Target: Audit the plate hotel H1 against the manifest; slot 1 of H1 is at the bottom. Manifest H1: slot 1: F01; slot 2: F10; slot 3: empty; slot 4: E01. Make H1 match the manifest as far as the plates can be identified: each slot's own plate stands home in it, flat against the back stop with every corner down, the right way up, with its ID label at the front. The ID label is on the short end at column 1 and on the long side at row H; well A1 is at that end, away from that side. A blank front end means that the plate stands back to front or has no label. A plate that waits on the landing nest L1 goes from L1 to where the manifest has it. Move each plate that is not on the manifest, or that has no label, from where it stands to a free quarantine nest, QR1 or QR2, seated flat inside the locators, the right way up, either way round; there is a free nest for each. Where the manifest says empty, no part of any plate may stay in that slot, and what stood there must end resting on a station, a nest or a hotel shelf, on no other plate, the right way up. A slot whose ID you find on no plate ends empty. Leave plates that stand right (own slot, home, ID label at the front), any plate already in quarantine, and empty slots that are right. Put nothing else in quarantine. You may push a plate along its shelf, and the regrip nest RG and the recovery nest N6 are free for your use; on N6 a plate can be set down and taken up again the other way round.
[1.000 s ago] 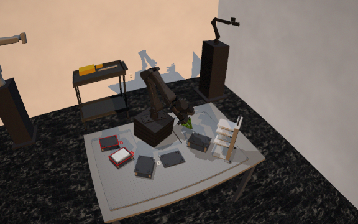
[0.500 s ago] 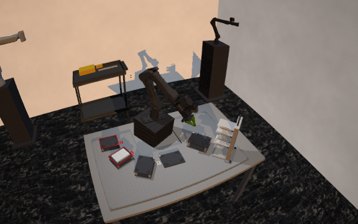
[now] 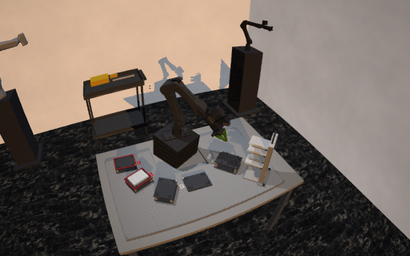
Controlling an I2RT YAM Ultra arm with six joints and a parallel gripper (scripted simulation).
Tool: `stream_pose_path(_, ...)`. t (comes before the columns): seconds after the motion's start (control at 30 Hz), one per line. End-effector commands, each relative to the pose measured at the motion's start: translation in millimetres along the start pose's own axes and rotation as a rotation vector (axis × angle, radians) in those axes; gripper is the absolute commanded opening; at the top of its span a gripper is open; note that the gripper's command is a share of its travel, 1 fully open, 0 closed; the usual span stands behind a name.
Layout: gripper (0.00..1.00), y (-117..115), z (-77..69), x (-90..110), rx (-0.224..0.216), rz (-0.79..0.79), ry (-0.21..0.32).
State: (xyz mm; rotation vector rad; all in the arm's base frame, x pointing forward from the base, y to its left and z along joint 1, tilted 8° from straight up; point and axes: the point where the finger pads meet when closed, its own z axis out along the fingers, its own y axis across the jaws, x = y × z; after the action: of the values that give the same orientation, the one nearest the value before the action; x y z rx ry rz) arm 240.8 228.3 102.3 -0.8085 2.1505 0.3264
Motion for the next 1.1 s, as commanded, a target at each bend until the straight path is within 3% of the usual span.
stream_pose_path(0.0, 0.0, 4, -2.7, -21, 0.023, 0.031, -0.06)
stream_pose_path(0.2, 0.0, 22, 0.2, -25, 0.023, 0.031, -0.059)
stream_pose_path(1.07, 0.0, 22, 0.2, -25, 0.023, 0.031, -0.059)
